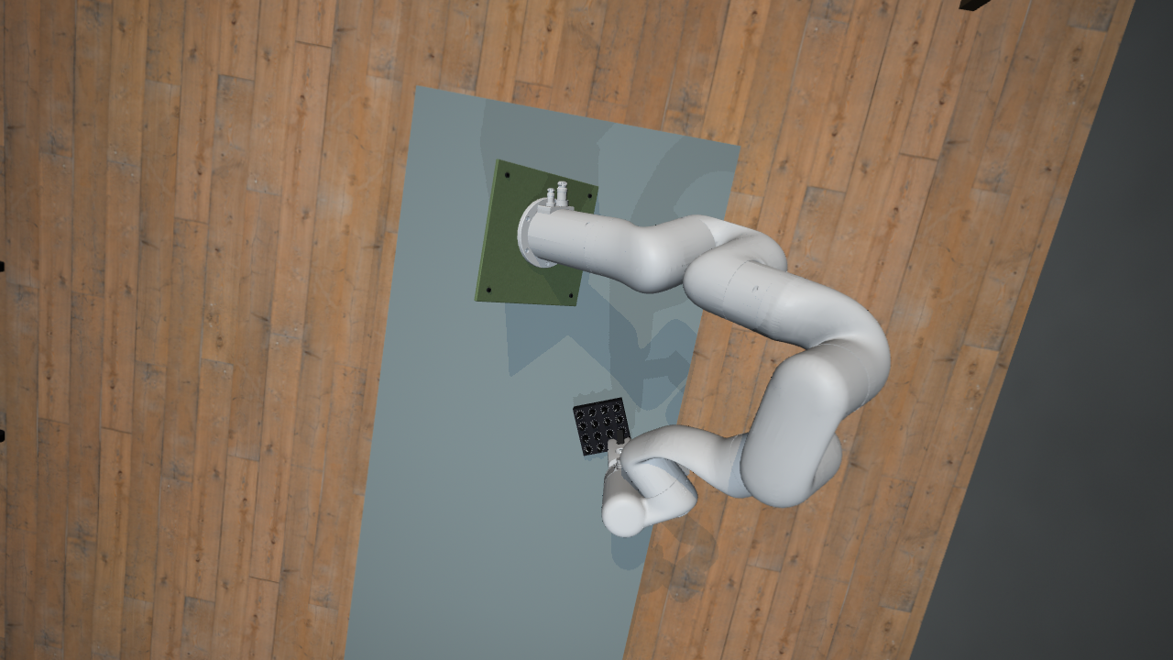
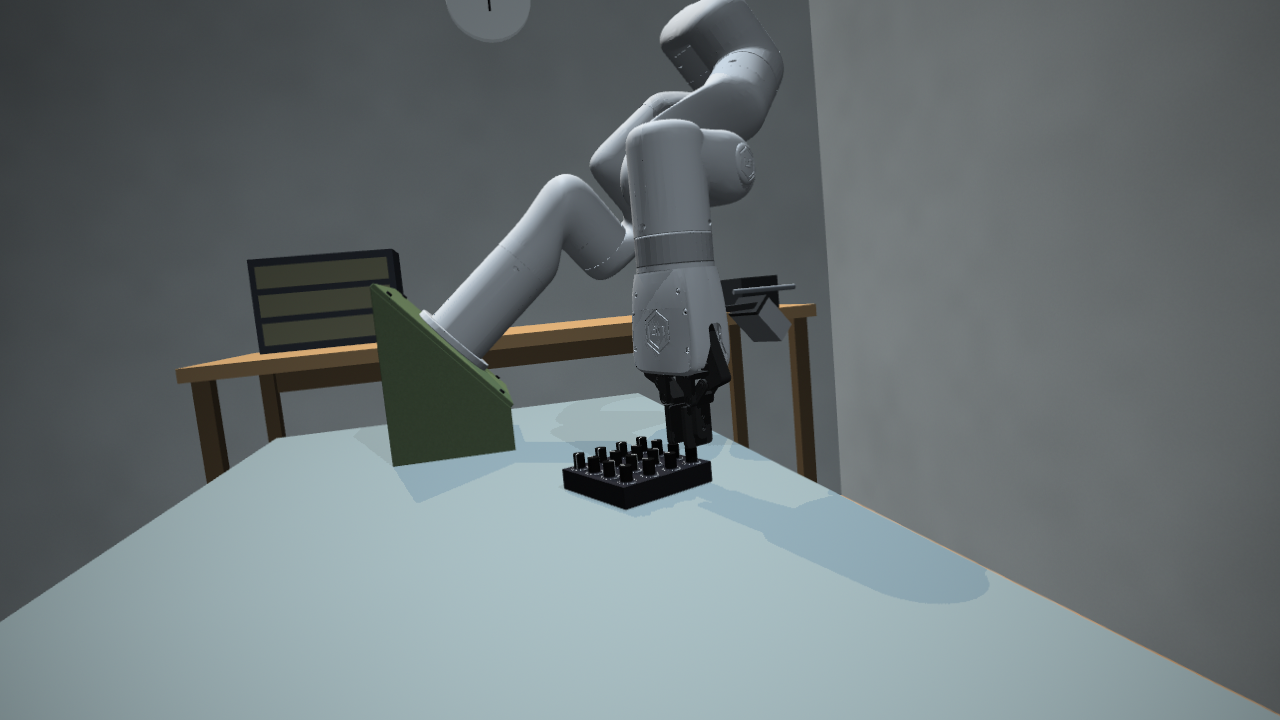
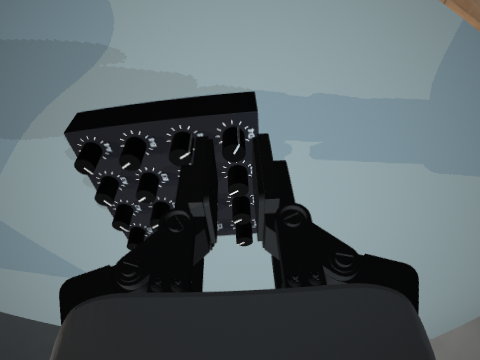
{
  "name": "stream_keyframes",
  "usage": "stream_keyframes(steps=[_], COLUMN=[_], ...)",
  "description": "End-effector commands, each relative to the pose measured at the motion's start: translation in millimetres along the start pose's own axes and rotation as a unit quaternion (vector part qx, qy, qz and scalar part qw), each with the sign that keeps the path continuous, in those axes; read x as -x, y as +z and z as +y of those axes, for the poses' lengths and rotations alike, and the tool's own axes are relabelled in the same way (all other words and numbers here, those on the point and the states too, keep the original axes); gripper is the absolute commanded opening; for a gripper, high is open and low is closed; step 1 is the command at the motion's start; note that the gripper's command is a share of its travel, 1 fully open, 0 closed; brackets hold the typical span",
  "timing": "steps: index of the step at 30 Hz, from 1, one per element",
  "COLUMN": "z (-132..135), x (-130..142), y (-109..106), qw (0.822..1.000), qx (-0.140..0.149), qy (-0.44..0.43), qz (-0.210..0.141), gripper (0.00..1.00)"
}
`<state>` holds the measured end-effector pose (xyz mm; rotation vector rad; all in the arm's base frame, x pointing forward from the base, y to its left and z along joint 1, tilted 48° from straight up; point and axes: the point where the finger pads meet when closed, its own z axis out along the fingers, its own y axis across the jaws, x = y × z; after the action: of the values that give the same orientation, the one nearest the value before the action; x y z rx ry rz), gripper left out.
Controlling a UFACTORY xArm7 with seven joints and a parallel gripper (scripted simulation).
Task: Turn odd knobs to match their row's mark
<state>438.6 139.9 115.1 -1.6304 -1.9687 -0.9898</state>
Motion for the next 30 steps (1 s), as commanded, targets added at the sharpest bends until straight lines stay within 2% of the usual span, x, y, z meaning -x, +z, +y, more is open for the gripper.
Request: stream_keyframes(steps=[1, 30], z=[1.3, 1.4], x=[0.7, 0.8], y=[-1.6, 3.6], qw=[1.000, 1.000], qx=[0.002, 0.002], qy=[0.000, 0.000], qz=[-0.001, -0.001], gripper=[0.19, 0.19])
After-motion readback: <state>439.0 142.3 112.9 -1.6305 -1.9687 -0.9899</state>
